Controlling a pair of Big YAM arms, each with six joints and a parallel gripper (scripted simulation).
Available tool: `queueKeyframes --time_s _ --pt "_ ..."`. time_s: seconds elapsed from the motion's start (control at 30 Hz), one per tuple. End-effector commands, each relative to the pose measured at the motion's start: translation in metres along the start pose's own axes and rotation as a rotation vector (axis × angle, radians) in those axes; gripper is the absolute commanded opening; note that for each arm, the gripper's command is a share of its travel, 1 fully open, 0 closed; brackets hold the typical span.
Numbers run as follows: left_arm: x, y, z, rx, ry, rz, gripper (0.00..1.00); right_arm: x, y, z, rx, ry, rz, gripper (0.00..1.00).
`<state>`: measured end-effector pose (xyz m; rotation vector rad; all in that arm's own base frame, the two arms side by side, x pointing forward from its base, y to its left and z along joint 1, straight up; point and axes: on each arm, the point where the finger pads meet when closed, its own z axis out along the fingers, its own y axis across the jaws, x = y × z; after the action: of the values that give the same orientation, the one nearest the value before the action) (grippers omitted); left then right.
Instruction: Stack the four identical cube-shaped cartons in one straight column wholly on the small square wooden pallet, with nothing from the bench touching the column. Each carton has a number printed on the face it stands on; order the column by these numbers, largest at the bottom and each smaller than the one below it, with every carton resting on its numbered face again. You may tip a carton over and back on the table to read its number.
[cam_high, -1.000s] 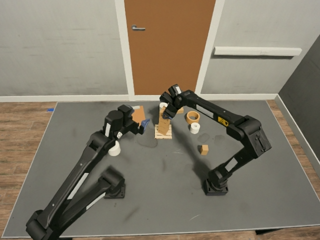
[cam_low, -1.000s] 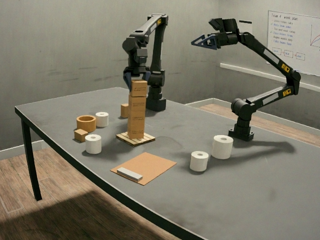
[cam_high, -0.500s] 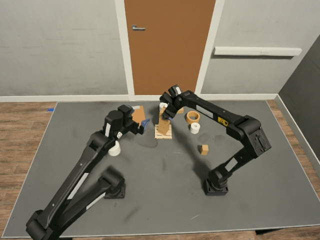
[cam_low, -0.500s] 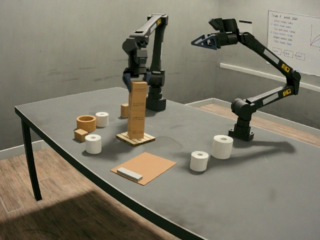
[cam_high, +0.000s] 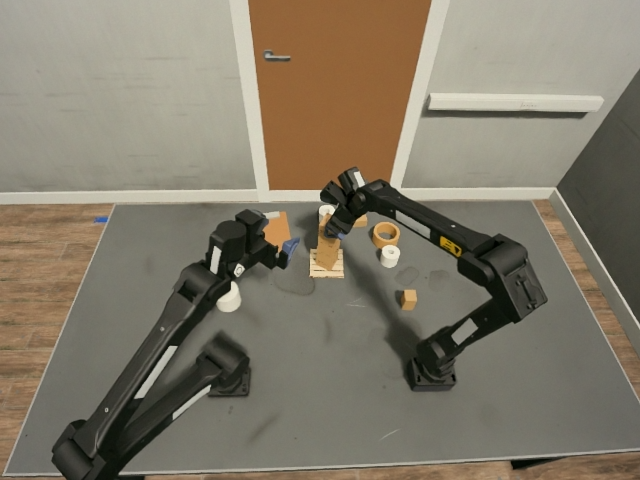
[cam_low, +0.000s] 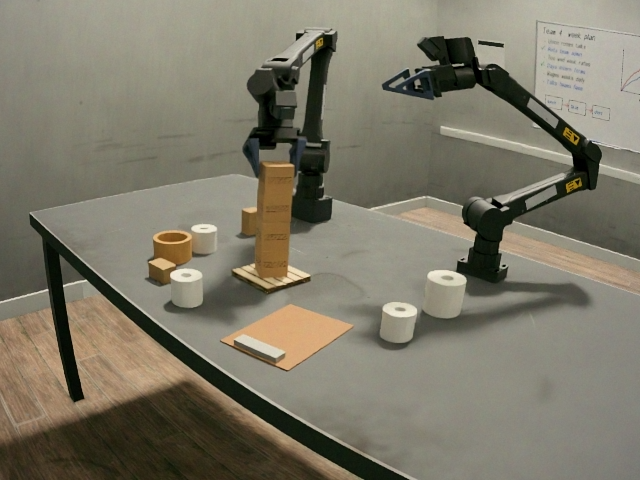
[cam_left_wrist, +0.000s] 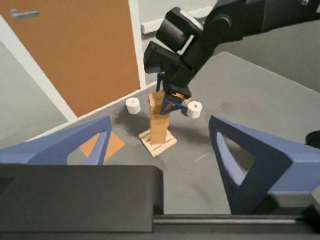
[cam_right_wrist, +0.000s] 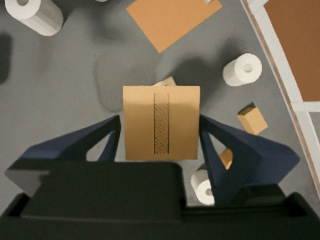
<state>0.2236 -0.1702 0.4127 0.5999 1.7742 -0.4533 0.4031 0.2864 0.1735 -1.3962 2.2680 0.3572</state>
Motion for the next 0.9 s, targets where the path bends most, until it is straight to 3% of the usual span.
queueKeyframes --time_s 0.0,0.17,0.37,0.43,0.6,0.67,0.87 --pt "-0.003 0.001 0.0 -0.004 -0.002 -0.001 1.0 -0.027 -0.004 -0.024 0.028 -0.049 -0.009 0.83" --pt "-0.003 0.001 0.0 -0.004 -0.002 -0.001 1.0 -0.025 -0.005 -0.02 0.024 -0.039 -0.007 0.83" --pt "-0.003 0.001 0.0 -0.004 -0.002 -0.001 1.0 -0.024 -0.01 -0.046 0.038 -0.054 -0.018 0.83" --pt "-0.003 0.001 0.0 -0.004 -0.002 -0.001 1.0 -0.018 -0.015 -0.031 0.02 -0.026 -0.009 0.83" --pt "-0.003 0.001 0.0 -0.004 -0.002 -0.001 1.0 -0.023 -0.016 -0.085 0.039 -0.053 -0.019 0.83" --pt "-0.003 0.001 0.0 -0.004 -0.002 -0.001 1.0 -0.023 -0.016 -0.085 0.039 -0.053 -0.019 0.83" --pt "-0.003 0.001 0.0 -0.004 -0.002 -0.001 1.0 -0.019 -0.013 -0.158 0.042 -0.05 -0.021 0.83"
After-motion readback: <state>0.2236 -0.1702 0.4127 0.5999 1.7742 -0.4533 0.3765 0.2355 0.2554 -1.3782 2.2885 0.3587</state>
